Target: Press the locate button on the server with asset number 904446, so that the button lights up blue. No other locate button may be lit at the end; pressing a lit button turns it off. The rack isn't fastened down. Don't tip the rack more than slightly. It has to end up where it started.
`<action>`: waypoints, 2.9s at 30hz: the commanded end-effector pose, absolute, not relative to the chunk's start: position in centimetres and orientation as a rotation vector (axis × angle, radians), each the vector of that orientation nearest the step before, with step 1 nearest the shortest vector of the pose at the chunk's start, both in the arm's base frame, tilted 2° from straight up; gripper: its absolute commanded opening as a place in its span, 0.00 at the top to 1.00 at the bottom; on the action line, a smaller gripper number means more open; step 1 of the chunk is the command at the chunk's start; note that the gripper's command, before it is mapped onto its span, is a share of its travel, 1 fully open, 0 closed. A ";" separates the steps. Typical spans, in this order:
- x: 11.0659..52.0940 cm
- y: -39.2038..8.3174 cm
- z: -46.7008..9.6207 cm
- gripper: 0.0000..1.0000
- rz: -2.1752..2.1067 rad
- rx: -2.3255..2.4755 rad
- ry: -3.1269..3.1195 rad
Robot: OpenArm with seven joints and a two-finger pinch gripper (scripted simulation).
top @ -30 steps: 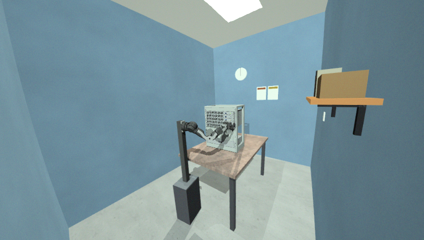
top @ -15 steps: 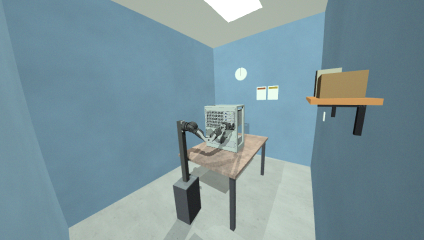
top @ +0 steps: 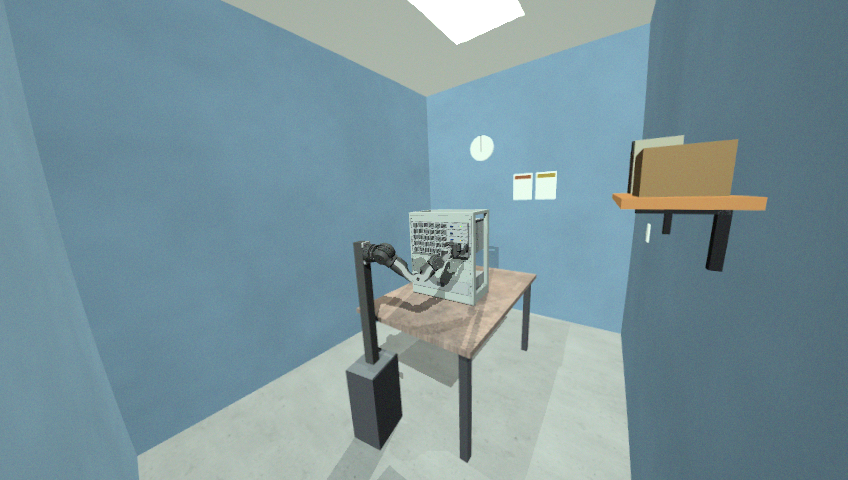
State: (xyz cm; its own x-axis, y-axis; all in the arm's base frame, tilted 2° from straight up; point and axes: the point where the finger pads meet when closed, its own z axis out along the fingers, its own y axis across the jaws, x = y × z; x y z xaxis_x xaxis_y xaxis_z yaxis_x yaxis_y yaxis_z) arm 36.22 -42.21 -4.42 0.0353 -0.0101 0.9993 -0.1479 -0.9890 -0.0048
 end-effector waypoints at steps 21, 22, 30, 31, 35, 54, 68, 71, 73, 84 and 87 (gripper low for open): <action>36.4 -42.1 -1.4 0.40 2.107 2.195 -0.166; 36.4 -42.1 -1.4 0.40 2.107 2.195 -0.166; 37.2 -42.2 -1.5 0.40 2.107 2.195 -0.166; 37.4 -42.3 -1.5 0.40 2.107 2.195 -0.166; 38.3 -42.4 -1.5 0.40 2.107 2.195 -0.166; 41.3 -42.8 -1.6 0.40 2.107 2.195 -0.166; 41.3 -42.8 -1.6 0.40 2.107 2.195 -0.166; 41.3 -42.8 -1.6 0.40 2.107 2.195 -0.166; 41.3 -42.8 -1.6 0.40 2.107 2.195 -0.166; 41.3 -42.8 -1.6 0.40 2.107 2.195 -0.166; 41.3 -42.8 -1.6 0.40 2.107 2.195 -0.166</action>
State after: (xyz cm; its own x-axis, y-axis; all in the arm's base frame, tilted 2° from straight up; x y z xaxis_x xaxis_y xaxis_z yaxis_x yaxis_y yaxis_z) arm 41.21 -42.83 -1.66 0.0419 -0.0135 0.9990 -0.1403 -0.9901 -0.0075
